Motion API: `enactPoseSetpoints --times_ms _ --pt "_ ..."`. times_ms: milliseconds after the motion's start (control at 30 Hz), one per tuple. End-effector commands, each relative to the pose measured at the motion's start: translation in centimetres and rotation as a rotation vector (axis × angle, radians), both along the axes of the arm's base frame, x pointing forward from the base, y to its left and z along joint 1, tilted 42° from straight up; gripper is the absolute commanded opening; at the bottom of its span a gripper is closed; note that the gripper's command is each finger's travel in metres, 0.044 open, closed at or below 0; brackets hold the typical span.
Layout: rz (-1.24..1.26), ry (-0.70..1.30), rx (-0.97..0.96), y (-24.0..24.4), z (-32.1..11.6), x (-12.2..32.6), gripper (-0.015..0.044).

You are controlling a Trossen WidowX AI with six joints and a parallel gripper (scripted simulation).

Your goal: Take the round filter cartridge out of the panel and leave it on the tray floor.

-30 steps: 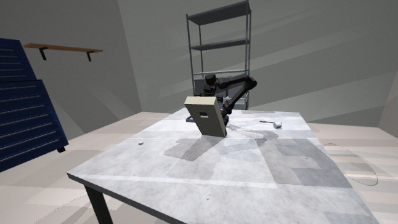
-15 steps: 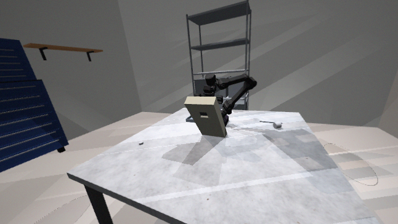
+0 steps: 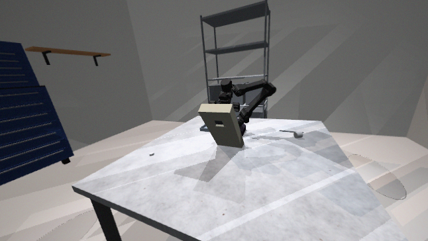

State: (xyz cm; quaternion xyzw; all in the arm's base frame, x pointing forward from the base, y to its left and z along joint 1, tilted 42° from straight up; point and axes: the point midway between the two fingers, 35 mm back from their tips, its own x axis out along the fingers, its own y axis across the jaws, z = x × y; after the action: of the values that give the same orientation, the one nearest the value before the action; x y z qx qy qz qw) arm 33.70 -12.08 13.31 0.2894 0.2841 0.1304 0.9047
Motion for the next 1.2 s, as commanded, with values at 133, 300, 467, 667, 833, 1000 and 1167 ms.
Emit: enactPoseSetpoints --times_ms 133,300,467,667,833,1000,1167 --pt "-0.086 0.082 0.147 0.17 -0.23 0.35 0.0000" --pt "-0.163 0.152 0.287 0.22 -0.27 0.41 0.0000" --pt "-0.240 0.221 0.427 0.23 -0.29 0.44 0.0000" --pt "-0.333 0.305 0.596 0.24 -0.30 0.47 0.0000" --pt "-0.410 0.374 0.736 0.25 -0.31 0.48 0.0000" --pt "-0.487 0.443 0.876 0.26 -0.31 0.49 0.0000" --pt "-0.564 0.513 1.017 0.26 -0.31 0.50 0.0000"
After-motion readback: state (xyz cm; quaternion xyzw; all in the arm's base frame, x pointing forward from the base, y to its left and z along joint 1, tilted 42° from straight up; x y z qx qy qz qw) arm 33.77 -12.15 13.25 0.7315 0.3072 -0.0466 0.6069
